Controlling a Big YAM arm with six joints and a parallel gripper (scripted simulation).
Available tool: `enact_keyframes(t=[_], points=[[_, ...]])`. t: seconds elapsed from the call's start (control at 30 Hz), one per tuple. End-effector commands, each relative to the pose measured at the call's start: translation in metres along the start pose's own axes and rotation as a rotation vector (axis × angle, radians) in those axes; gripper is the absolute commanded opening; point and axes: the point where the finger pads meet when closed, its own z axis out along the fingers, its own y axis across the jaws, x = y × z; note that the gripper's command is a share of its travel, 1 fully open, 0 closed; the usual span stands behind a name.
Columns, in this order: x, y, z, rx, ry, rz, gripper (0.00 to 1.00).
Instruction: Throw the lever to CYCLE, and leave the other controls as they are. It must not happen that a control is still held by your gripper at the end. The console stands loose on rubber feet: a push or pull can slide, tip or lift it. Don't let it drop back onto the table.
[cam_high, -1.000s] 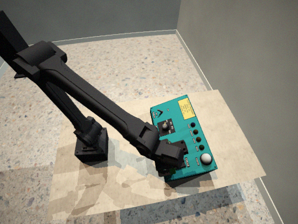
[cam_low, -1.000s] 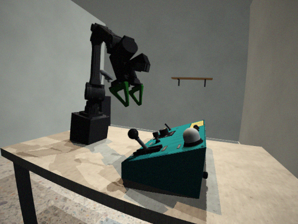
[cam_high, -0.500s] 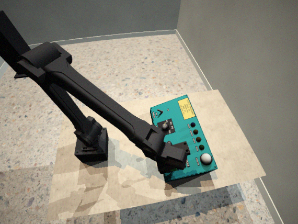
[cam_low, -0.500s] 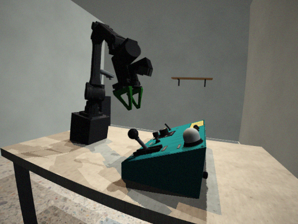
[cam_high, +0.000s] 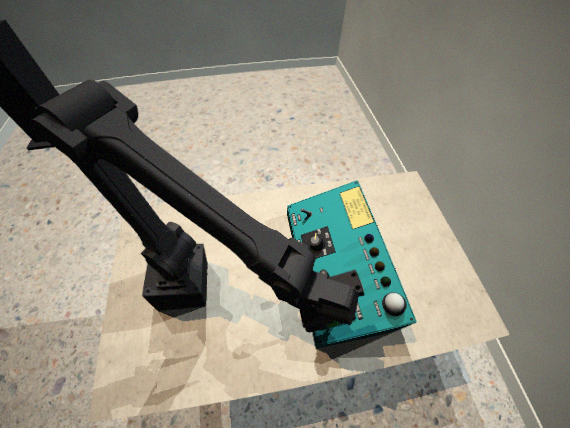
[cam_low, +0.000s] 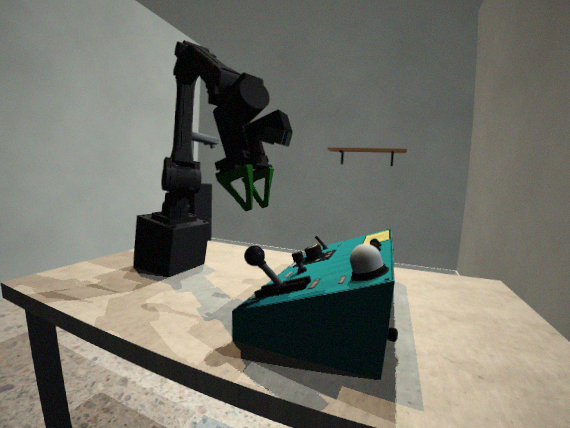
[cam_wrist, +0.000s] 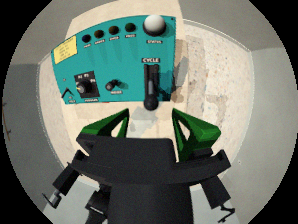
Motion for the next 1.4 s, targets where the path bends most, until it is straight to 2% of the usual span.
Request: enact_keyframes(t=[0.0,0.27,0.3,0.33,0.37,0.53,0.63,0.67,0.73,0.8,1.37], points=[[-0.023,-0.012,-0.010,0.022,-0.040,-0.026,0.70],[-0.023,-0.012,-0.010,0.022,-0.040,-0.026,0.70],[-0.019,-0.011,-0.008,0.021,-0.035,-0.022,0.70],[-0.004,-0.007,-0.006,0.018,-0.028,-0.013,0.70],[-0.002,-0.008,-0.011,0.027,-0.042,-0.018,0.70],[0.027,-0.005,-0.010,0.021,-0.031,-0.013,0.70],[0.023,-0.008,-0.013,0.026,-0.039,-0.016,0.70],[0.002,-0.011,-0.022,0.040,-0.069,-0.039,0.70],[0.002,-0.011,-0.022,0.040,-0.069,-0.039,0.70],[0.008,-0.007,-0.014,0.024,-0.050,-0.039,0.70],[0.008,-0.007,-0.014,0.024,-0.049,-0.038,0.70]])
